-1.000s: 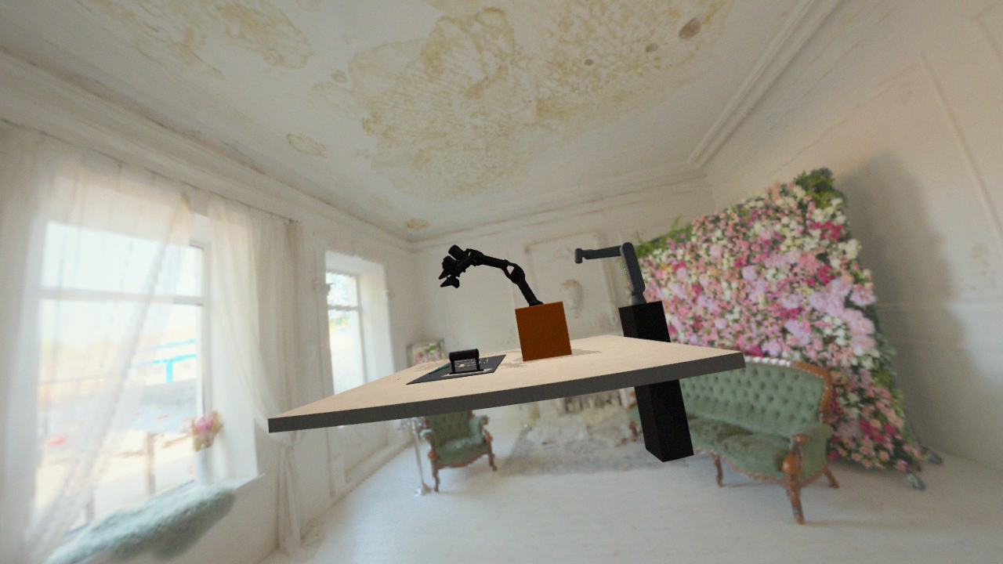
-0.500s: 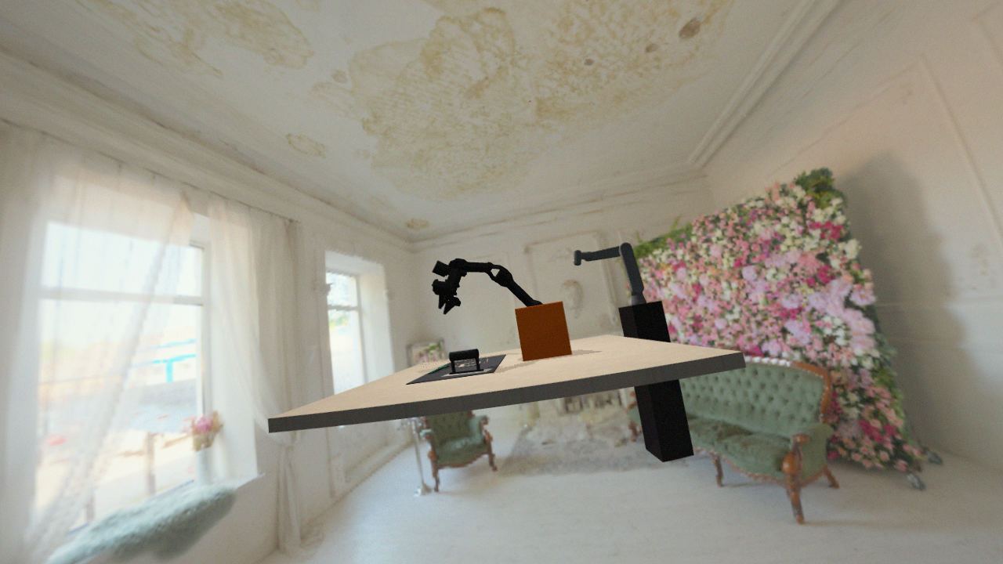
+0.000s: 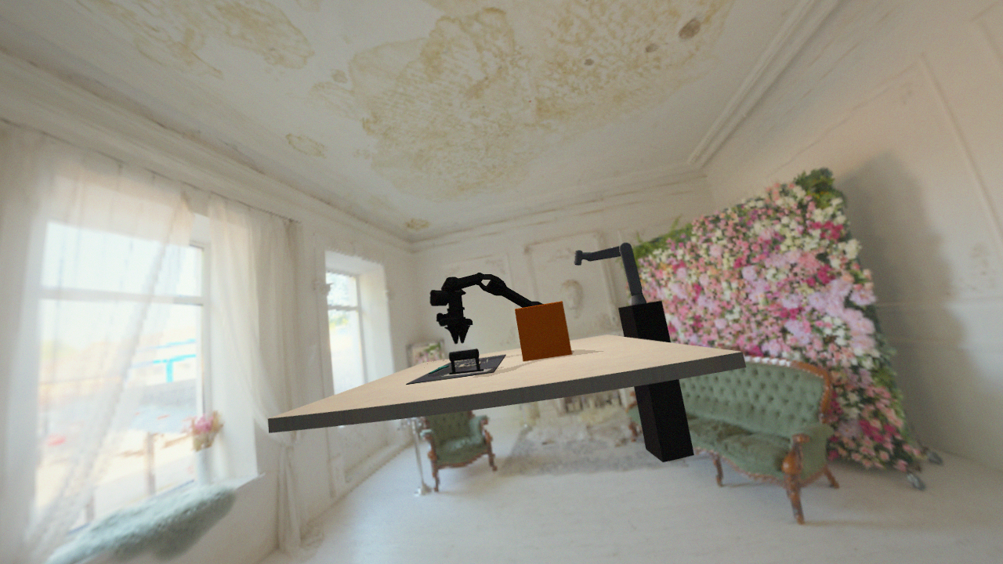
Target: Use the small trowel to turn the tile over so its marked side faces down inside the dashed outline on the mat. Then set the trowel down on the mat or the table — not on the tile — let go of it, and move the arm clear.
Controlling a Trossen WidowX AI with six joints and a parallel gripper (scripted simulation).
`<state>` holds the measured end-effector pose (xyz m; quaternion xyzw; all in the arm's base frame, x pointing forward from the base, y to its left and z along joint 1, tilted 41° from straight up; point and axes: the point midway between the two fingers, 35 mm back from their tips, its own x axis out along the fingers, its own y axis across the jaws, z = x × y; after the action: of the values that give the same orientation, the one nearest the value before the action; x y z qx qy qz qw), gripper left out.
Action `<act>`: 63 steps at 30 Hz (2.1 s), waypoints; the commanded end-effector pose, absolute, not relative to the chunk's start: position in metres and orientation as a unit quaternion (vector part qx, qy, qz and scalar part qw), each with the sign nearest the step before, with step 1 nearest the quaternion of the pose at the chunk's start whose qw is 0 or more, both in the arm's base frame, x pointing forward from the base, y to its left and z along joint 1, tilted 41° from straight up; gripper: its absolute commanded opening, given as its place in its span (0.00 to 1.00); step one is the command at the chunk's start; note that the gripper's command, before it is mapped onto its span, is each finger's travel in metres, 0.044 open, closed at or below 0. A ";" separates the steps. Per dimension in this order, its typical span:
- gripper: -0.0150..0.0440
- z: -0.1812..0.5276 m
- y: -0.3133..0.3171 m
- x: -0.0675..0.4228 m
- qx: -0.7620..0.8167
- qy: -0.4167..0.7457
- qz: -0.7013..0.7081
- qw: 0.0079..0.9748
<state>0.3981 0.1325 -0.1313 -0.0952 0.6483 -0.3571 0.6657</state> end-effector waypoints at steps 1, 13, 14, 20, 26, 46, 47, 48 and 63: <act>0.71 -0.144 0.127 0.390 -0.101 0.647 -0.382 0.652; 0.71 -0.155 0.119 0.389 -0.101 0.647 -0.382 0.652; 0.71 -0.156 0.118 0.389 -0.101 0.647 -0.382 0.652; 0.71 -0.164 0.112 0.388 -0.101 0.647 -0.382 0.652; 0.71 -0.171 0.106 0.387 -0.101 0.646 -0.383 0.652; 0.47 -0.178 0.100 0.386 -0.102 0.646 -0.383 0.652; 0.47 -0.178 0.100 0.386 -0.102 0.646 -0.383 0.652; 0.47 -0.178 0.100 0.386 -0.102 0.646 -0.383 0.652; 0.47 -0.178 0.100 0.386 -0.087 0.638 -0.397 0.654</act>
<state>0.3851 0.0996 -0.1773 -0.1025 0.6473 -0.3844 0.6502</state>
